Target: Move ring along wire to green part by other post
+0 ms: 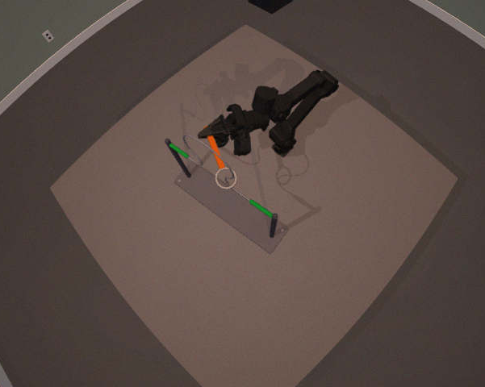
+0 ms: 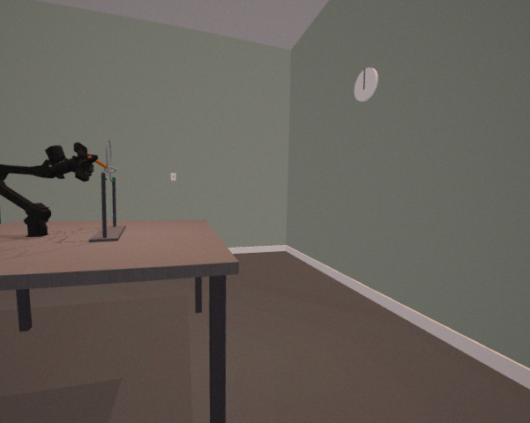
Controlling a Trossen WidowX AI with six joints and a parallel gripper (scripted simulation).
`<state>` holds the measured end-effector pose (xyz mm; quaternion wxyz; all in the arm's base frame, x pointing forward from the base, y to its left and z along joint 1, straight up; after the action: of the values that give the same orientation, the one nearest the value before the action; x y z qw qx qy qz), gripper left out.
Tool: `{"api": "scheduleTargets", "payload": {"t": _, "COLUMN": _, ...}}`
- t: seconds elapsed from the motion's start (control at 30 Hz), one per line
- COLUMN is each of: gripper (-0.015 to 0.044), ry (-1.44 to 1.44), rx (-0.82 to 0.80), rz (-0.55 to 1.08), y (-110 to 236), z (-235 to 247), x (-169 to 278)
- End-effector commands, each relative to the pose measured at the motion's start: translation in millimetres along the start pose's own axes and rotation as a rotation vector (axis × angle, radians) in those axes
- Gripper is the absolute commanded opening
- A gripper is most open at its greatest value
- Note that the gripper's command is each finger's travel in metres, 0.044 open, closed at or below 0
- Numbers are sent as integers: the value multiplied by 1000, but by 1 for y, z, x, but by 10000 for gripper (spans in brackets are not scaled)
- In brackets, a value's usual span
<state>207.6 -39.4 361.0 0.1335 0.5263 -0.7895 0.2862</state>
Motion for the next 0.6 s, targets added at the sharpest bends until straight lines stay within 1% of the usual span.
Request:
{"api": "scheduleTargets", "payload": {"t": 0.0, "gripper": -150, "ry": -84, "rx": -50, "rz": 6, "y": 3, "z": 12, "x": -3}}
{"api": "scheduleTargets", "payload": {"t": 0.57, "gripper": -150, "ry": -444, "rx": -262, "rz": 7, "y": 18, "z": 54, "x": -29}}
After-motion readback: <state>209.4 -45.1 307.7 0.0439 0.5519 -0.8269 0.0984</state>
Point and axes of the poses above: the point midway between the two fingers, 35 mm back from their tips, its own y axis back along the fingers, its own z axis across the jaws, x = y × z, the point moved 5 cm from there along y, back along the fingers, and after that the axes turned 13 degrees about y, right-handed, at the moved point
